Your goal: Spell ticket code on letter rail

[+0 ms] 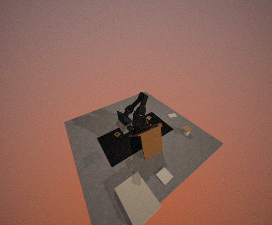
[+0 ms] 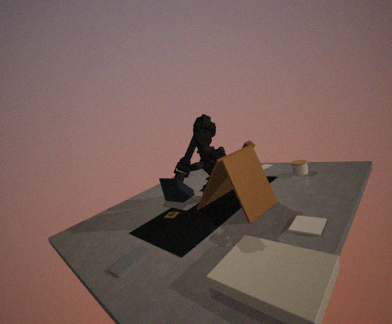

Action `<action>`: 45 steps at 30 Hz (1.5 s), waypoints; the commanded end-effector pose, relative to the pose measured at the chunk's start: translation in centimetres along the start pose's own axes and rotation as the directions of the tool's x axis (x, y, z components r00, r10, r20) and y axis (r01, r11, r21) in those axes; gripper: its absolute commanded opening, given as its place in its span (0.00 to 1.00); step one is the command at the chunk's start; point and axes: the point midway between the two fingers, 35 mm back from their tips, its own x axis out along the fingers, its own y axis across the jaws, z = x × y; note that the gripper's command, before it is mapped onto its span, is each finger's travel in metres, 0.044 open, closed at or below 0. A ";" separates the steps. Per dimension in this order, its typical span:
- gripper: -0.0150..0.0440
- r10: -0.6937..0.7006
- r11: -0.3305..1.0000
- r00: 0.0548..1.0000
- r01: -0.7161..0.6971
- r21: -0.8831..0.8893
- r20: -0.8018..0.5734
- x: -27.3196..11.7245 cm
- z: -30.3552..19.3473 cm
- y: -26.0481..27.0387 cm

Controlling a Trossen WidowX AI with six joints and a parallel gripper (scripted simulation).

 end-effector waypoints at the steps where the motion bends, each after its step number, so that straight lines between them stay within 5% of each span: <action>1: 0.25 0.005 1.000 1.000 -0.005 0.005 0.001 -0.1 0.0 0.3; 45: 0.25 0.006 1.000 1.000 -0.006 0.005 0.001 0.0 0.0 1.8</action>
